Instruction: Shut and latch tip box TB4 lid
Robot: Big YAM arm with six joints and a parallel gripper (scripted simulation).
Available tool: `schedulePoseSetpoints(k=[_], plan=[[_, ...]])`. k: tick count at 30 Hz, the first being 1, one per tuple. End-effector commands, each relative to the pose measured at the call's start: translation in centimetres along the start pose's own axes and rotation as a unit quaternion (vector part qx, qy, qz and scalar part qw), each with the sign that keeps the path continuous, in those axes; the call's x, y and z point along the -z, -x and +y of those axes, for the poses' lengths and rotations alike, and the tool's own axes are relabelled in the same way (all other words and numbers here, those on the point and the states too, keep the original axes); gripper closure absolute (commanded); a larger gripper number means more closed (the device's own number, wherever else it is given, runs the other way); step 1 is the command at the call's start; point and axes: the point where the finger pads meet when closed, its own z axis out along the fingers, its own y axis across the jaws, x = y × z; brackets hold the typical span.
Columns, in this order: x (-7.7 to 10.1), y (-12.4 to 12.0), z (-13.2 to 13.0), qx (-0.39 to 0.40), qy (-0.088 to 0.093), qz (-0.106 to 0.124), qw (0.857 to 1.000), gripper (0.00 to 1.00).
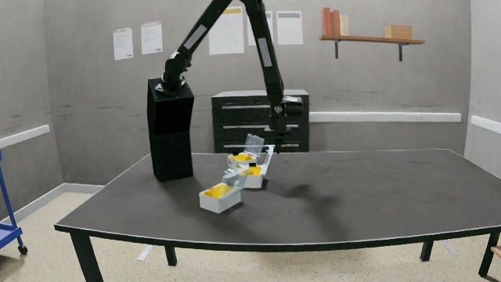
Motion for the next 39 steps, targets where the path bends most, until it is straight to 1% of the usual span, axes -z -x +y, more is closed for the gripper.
schedulePoseSetpoints(k=[1, 3, 5, 7, 8, 12, 15, 19, 22, 25, 28, 31, 35, 39], plan=[[0.1, -1.1, -0.1, -0.009, -0.008, 0.001, 1.000, 1.00], [0.3, -1.2, -0.1, -0.010, -0.011, 0.002, 1.000, 1.00], [0.1, -1.0, 0.5, -0.009, -0.007, 0.001, 1.000, 1.00], [0.1, -1.0, 0.5, -0.009, -0.007, 0.001, 1.000, 1.00], [-0.3, -0.8, 1.1, -0.006, -0.001, 0.001, 1.000, 1.00], [0.4, -1.2, 0.9, -0.010, -0.010, 0.002, 1.000, 1.00], [0.0, -0.9, 1.8, -0.007, -0.004, 0.001, 1.000, 1.00], [0.5, -1.1, 1.9, -0.010, -0.010, 0.002, 1.000, 1.00], [0.2, -0.9, 2.7, -0.007, -0.004, 0.001, 1.000, 1.00], [0.2, -0.9, 2.8, -0.007, -0.005, 0.001, 1.000, 1.00], [0.6, -1.1, 2.8, -0.010, -0.010, 0.002, 1.000, 1.00], [0.2, -0.8, 3.7, -0.007, -0.003, 0.001, 1.000, 1.00], [0.6, -1.0, 3.8, -0.009, -0.009, 0.002, 1.000, 1.00], [0.5, -0.9, 4.6, -0.008, -0.005, 0.001, 1.000, 1.00]])
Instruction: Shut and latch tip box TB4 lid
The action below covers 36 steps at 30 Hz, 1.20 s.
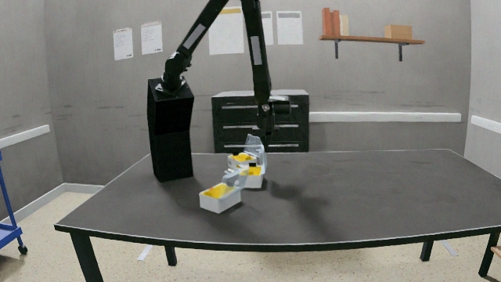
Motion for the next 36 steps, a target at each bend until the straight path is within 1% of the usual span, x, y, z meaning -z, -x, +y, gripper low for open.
schedulePoseSetpoints(k=[1, 5, 9, 13, 16, 22, 25, 28, 32, 36], plan=[[-0.1, -0.9, -0.2, -0.009, -0.007, 0.001, 1.000, 1.00], [0.2, -1.1, -0.1, -0.011, -0.011, 0.002, 1.000, 1.00], [-0.1, -0.9, 0.9, -0.008, -0.005, 0.001, 1.000, 1.00], [0.3, -1.0, 1.1, -0.010, -0.010, 0.002, 1.000, 1.00], [0.1, -0.9, 1.7, -0.008, -0.006, 0.001, 1.000, 1.00], [0.4, -1.0, 2.0, -0.010, -0.010, 0.002, 1.000, 1.00], [0.3, -0.8, 2.7, -0.008, -0.006, 0.001, 1.000, 1.00], [0.4, -0.9, 3.0, -0.009, -0.008, 0.001, 1.000, 1.00], [0.4, -0.8, 3.7, -0.008, -0.005, 0.001, 1.000, 1.00], [0.4, -0.8, 3.8, -0.008, -0.006, 0.001, 1.000, 1.00]])
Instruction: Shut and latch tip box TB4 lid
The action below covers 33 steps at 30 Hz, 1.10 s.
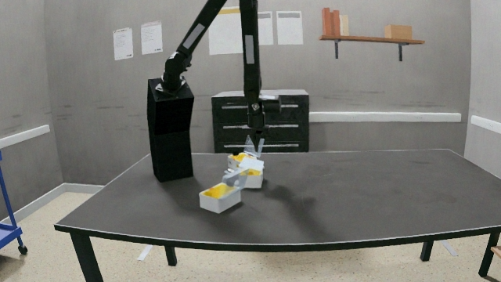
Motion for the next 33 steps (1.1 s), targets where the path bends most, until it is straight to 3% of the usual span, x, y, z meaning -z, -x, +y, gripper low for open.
schedulePoseSetpoints(k=[1, 33], plan=[[-0.03, -0.94, -0.99, -0.012, -0.012, 0.002, 1.000, 1.00], [-0.10, -0.86, -0.53, -0.010, -0.008, 0.002, 1.000, 1.00]])
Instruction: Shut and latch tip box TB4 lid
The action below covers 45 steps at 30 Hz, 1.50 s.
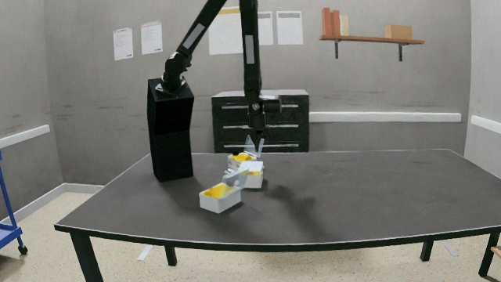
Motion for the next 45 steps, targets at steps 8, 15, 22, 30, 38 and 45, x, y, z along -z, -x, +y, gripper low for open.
schedulePoseSetpoints(k=[8, 15, 22, 30, 38, 45], plan=[[-0.1, -0.8, -0.2, -0.008, -0.005, 0.001, 1.000, 1.00], [-0.1, -0.8, -0.2, -0.008, -0.005, 0.001, 1.000, 1.00], [-0.1, -0.8, -0.2, -0.008, -0.005, 0.001, 1.000, 1.00], [1.7, 0.1, 0.0, -0.001, -0.005, -0.002, 1.000, 1.00], [2.9, 0.1, -0.1, -0.001, -0.005, -0.002, 1.000, 1.00], [4.3, 0.1, -0.2, -0.002, -0.007, -0.002, 1.000, 1.00]])
